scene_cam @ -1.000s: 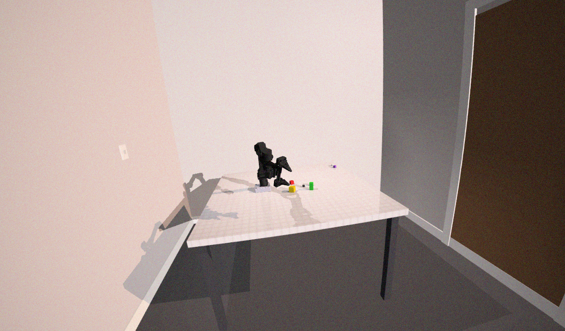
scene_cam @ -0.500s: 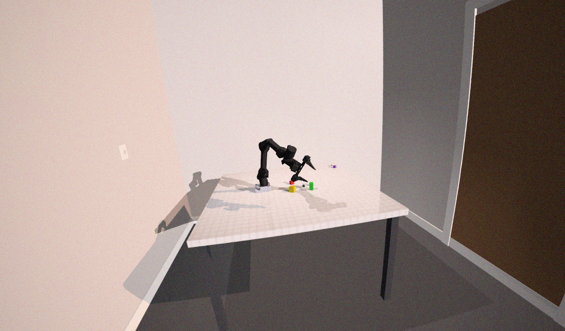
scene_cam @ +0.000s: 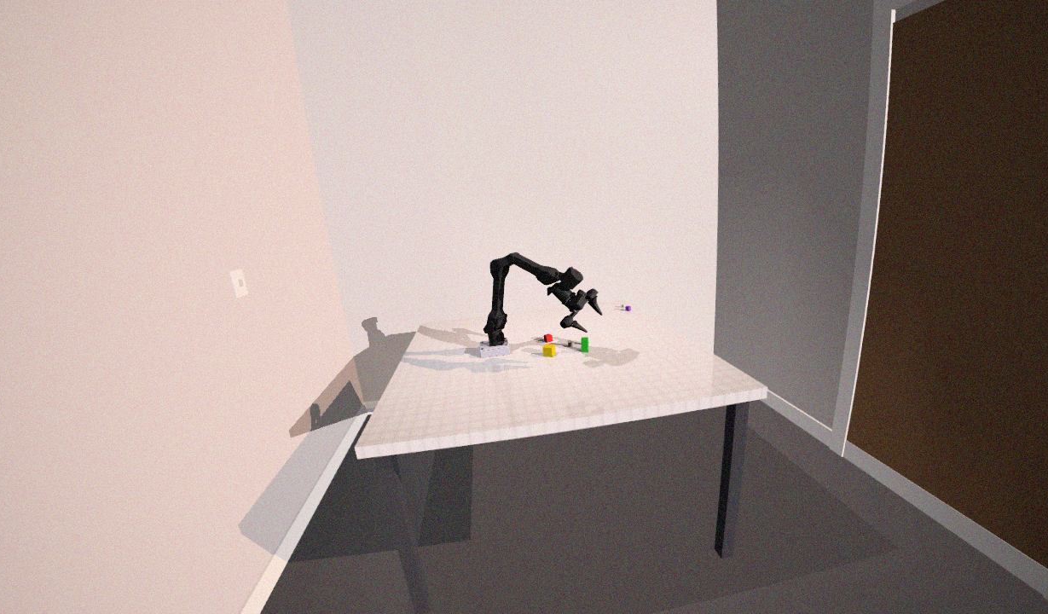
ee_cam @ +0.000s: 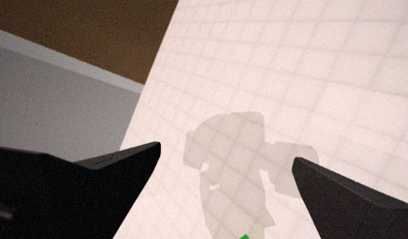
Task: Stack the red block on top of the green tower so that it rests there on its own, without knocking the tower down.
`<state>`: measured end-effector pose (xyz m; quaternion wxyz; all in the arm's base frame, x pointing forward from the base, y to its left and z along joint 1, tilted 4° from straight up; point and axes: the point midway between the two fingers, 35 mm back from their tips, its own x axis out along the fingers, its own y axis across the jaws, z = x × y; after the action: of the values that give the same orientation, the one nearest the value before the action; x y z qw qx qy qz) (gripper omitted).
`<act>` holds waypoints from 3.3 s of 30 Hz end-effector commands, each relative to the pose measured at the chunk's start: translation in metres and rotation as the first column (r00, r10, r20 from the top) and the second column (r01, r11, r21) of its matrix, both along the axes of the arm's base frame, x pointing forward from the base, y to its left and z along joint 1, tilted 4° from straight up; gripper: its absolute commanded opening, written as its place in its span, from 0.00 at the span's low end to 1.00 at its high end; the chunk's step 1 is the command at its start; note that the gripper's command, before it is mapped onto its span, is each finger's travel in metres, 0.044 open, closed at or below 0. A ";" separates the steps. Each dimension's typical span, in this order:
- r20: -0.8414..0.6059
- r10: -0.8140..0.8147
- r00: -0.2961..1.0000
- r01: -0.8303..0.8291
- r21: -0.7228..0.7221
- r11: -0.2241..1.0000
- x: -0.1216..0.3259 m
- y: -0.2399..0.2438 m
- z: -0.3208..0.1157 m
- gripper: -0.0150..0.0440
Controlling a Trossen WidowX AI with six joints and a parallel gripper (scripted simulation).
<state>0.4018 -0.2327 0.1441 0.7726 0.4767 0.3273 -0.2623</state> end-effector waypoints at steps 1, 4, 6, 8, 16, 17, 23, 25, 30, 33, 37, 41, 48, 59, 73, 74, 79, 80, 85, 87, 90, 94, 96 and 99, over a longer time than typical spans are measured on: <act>-0.072 0.115 0.991 -0.118 -0.035 0.992 -0.002 0.036 -0.008 1.00; -0.133 0.228 0.964 -0.237 -0.052 0.970 -0.003 0.070 -0.016 1.00; -0.174 0.302 0.937 -0.316 -0.061 0.947 -0.006 0.092 -0.020 1.00; -0.214 0.374 0.903 -0.395 -0.067 0.916 -0.010 0.114 -0.025 1.00; -0.367 0.623 0.691 -0.686 -0.062 0.725 -0.040 0.192 -0.040 1.00; -0.385 0.648 0.657 -0.718 -0.058 0.693 -0.045 0.201 -0.041 1.00; -0.480 0.764 0.430 -0.877 -0.021 0.480 -0.077 0.248 -0.050 1.00; -0.507 0.788 0.350 -0.915 -0.005 0.404 -0.088 0.261 -0.052 1.00; -0.564 0.814 0.139 -0.979 0.046 0.200 -0.118 0.289 -0.057 1.00; -0.589 0.808 0.023 -0.993 0.079 0.086 -0.136 0.303 -0.059 1.00; -0.609 0.788 -0.090 -0.993 0.113 -0.027 -0.155 0.314 -0.060 1.00; -0.610 0.787 -0.096 -0.993 0.115 -0.032 -0.156 0.315 -0.061 1.00; -0.610 0.787 -0.096 -0.993 0.115 -0.032 -0.156 0.317 -0.093 1.00; -0.610 0.787 -0.096 -0.993 0.115 -0.032 -0.159 0.319 -0.108 1.00; -0.610 0.787 -0.096 -0.993 0.115 -0.032 -0.159 0.320 -0.130 1.00; -0.610 0.787 -0.096 -0.993 0.115 -0.032 -0.159 0.320 -0.132 1.00; -0.610 0.787 -0.096 -0.993 0.115 -0.032 -0.160 0.320 -0.140 1.00; -0.610 0.787 -0.096 -0.993 0.115 -0.032 -0.160 0.320 -0.141 1.00; -0.610 0.787 -0.096 -0.993 0.115 -0.032 -0.160 0.320 -0.142 1.00; -0.610 0.787 -0.096 -0.993 0.115 -0.032 -0.160 0.320 -0.142 1.00; -0.610 0.787 -0.096 -0.993 0.115 -0.032 -0.160 0.320 -0.142 1.00; -0.610 0.787 -0.096 -0.993 0.115 -0.032 -0.160 0.320 -0.142 1.00; -0.610 0.787 -0.096 -0.993 0.115 -0.032 -0.160 0.320 -0.142 1.00; -0.605 0.790 -0.097 -0.993 0.111 -0.036 -0.160 0.320 -0.140 1.00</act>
<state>0.2424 0.0884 0.0037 0.6861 -0.1389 0.6914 0.1786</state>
